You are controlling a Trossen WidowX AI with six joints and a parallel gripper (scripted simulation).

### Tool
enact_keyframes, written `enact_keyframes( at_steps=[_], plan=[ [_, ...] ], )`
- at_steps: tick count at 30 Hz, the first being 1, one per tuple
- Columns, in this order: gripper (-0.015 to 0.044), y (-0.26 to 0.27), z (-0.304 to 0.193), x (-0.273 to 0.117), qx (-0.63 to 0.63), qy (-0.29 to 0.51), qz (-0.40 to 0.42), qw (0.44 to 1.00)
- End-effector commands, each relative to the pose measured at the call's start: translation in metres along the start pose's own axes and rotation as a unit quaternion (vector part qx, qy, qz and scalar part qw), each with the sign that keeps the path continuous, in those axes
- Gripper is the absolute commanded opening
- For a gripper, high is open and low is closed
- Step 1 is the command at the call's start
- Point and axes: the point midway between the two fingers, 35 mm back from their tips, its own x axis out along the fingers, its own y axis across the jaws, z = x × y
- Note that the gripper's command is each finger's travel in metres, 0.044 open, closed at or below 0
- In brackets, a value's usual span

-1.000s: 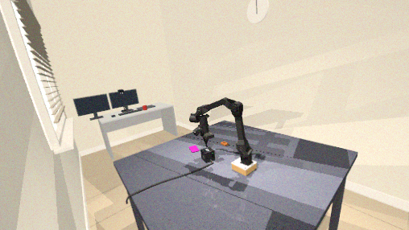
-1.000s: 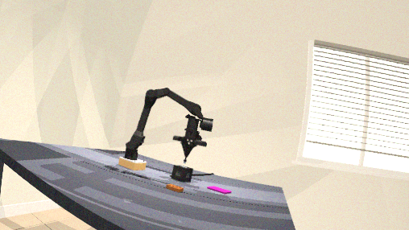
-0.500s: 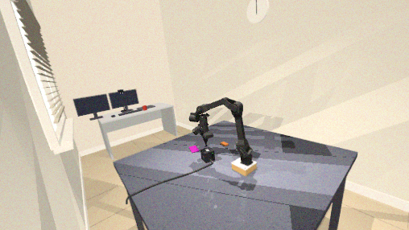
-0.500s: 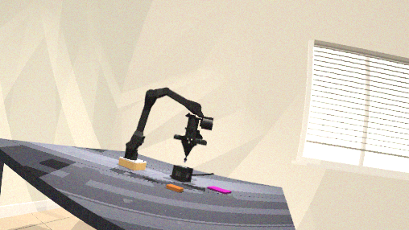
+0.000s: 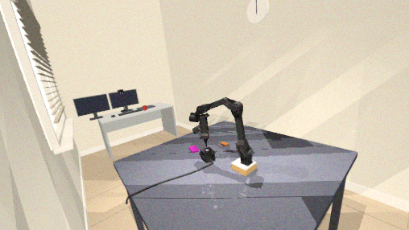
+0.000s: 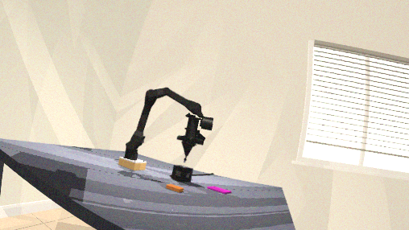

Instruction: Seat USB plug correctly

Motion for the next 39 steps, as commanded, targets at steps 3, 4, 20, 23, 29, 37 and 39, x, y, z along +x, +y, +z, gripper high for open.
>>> enact_keyframes(
  at_steps=[3, 4, 20, 23, 29, 37, 39],
  plan=[
    [0.0000, 0.0000, 0.0000, 0.0003, 0.073, 0.000, 0.000, 0.997],
    [0.0000, 0.0000, 0.0000, 0.0003, 0.086, 0.000, 0.000, 0.996],
    [0.0000, 0.0000, 0.0000, 0.0003, 0.292, 0.000, 0.000, 0.957],
    [0.0000, 0.0000, 0.0000, 0.0003, 0.329, 0.000, 0.000, 0.944],
    [0.0000, 0.0000, 0.0000, 0.0003, 0.402, 0.000, 0.000, 0.916],
    [0.0000, 0.0000, 0.0000, 0.0003, 0.495, 0.000, 0.000, 0.869],
    [0.0000, 0.0000, 0.0000, 0.0003, 0.518, 0.000, 0.000, 0.855]
  ],
)
